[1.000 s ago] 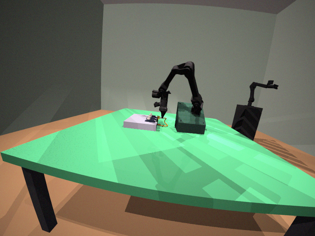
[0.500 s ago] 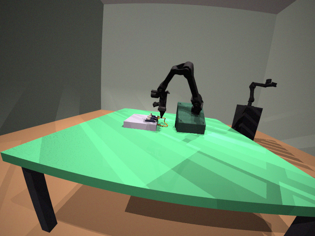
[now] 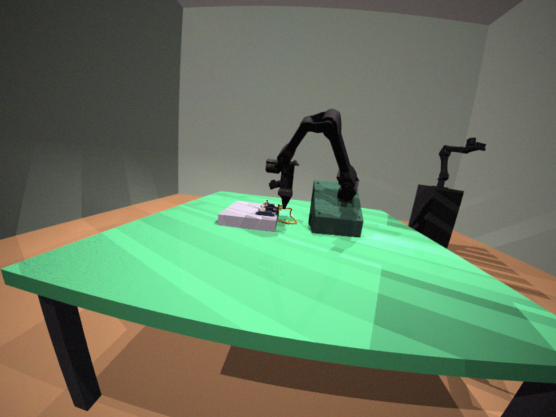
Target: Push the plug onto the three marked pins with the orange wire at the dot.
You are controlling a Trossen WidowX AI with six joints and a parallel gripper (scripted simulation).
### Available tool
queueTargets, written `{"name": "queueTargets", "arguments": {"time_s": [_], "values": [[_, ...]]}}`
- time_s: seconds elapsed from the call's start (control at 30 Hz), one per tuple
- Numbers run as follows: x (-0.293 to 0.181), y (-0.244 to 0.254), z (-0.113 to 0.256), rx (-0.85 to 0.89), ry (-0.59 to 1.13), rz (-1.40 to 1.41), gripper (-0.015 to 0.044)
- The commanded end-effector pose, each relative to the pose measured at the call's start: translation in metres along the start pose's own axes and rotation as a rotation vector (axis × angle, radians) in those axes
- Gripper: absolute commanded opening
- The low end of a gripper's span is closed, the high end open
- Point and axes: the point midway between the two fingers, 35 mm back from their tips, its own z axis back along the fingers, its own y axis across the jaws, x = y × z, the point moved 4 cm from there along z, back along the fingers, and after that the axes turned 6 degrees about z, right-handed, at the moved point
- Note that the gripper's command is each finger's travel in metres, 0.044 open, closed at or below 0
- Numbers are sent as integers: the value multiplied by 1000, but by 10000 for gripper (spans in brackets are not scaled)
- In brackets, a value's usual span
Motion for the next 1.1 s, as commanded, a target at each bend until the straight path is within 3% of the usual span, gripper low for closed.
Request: {"name": "queueTargets", "arguments": {"time_s": [0.0,0.13,0.2,1.07], "values": [[1,-1,12,-1,-4,0,289],[0,-1,56,-2,-3,0,394],[0,0,59,-1,-3,0,440],[0,0,59,-1,-3,0,440]]}}
